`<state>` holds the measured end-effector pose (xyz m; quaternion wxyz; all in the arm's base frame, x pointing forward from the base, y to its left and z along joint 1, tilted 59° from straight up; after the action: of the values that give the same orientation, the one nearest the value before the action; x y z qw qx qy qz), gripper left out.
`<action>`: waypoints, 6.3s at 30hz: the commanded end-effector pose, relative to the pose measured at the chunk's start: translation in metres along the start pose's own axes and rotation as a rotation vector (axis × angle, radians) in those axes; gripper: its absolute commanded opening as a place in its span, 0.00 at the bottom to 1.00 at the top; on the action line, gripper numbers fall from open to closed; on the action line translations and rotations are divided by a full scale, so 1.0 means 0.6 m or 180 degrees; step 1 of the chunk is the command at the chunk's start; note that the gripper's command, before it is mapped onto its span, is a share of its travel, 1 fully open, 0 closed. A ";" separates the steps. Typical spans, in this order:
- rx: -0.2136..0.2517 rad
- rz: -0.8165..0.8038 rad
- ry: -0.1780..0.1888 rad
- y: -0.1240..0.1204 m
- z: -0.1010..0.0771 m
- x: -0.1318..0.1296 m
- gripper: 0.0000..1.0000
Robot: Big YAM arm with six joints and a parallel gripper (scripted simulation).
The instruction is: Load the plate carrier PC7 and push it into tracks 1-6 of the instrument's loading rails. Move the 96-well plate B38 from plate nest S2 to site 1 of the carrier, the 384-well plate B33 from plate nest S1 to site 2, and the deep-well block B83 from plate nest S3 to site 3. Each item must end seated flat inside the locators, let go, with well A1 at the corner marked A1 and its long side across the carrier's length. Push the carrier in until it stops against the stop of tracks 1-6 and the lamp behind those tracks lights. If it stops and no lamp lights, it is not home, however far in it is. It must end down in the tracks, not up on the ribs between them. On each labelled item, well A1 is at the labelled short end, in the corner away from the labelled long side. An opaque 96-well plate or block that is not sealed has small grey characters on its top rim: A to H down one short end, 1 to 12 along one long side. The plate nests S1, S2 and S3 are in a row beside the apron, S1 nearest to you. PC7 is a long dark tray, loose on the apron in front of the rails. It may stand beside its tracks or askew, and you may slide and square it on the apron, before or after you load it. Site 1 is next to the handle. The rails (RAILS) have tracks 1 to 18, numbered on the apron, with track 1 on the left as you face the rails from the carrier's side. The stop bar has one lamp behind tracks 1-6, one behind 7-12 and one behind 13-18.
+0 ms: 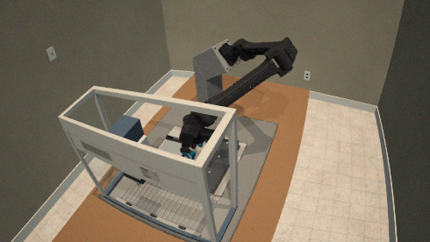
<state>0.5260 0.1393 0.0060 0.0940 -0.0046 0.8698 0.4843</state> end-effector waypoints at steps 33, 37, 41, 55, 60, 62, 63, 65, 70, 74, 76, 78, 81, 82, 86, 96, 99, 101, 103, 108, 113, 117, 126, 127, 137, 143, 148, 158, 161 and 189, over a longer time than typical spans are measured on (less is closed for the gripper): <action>-0.0020 0.0025 -0.0004 0.005 0.076 -0.006 1.00; -0.0029 0.0006 -0.0043 0.011 0.069 -0.012 1.00; -0.0014 0.0034 -0.0054 0.003 0.058 -0.011 1.00; -0.0028 -0.0061 -0.0017 0.022 0.073 -0.007 1.00; -0.0031 -0.0045 -0.0042 0.027 0.066 -0.010 1.00; -0.0031 -0.0045 -0.0033 0.029 0.068 -0.009 1.00; -0.0030 -0.0042 -0.0022 0.029 0.070 -0.007 1.00; -0.0027 -0.0031 -0.0014 0.028 0.072 -0.005 1.00; -0.0029 -0.0039 -0.0037 0.034 0.065 -0.009 1.00; -0.0021 0.0000 0.0014 0.023 0.076 0.001 1.00; -0.0025 -0.0011 0.0005 0.028 0.074 0.000 1.00; -0.0028 -0.0025 -0.0005 0.033 0.072 -0.002 1.00; -0.0033 -0.0043 -0.0018 0.040 0.069 -0.005 1.00; -0.0035 -0.0047 -0.0020 0.042 0.069 -0.005 1.00; -0.0043 -0.0067 -0.0026 0.047 0.069 -0.007 1.00; -0.0046 -0.0073 -0.0024 0.051 0.069 -0.006 1.00; -0.0050 -0.0080 -0.0027 0.054 0.069 -0.008 1.00; -0.0050 -0.0081 -0.0027 0.055 0.069 -0.008 1.00; -0.0050 -0.0082 -0.0026 0.056 0.069 -0.007 1.00; -0.0050 -0.0094 -0.0025 0.057 0.070 -0.007 1.00; -0.0048 -0.0079 -0.0024 0.060 0.070 -0.006 1.00; -0.0048 -0.0069 -0.0022 0.062 0.070 -0.005 1.00; -0.0052 -0.0060 -0.0022 0.066 0.071 -0.006 1.00; -0.0051 -0.0056 -0.0022 0.067 0.071 -0.006 1.00; -0.0051 -0.0051 -0.0020 0.073 0.071 -0.006 1.00; -0.0047 -0.0041 -0.0016 0.074 0.071 -0.005 1.00; -0.0045 -0.0032 -0.0011 0.077 0.071 -0.005 1.00; -0.0040 -0.0015 -0.0003 0.081 0.071 -0.004 1.00; -0.0041 -0.0015 -0.0004 0.082 0.071 -0.003 1.00; 0.0003 0.0082 -0.0070 0.029 0.048 -0.022 1.00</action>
<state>0.5336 0.1884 0.0135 0.0932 0.0040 0.8687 0.4865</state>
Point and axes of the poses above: the point where the finger pads meet when closed, its own z axis out along the fingers, its own x axis across the jaws, y = z × x, the point moved 6 cm from there along -z, back along the fingers, and after that the axes turned 1 degree about z, right-handed, at the moved point
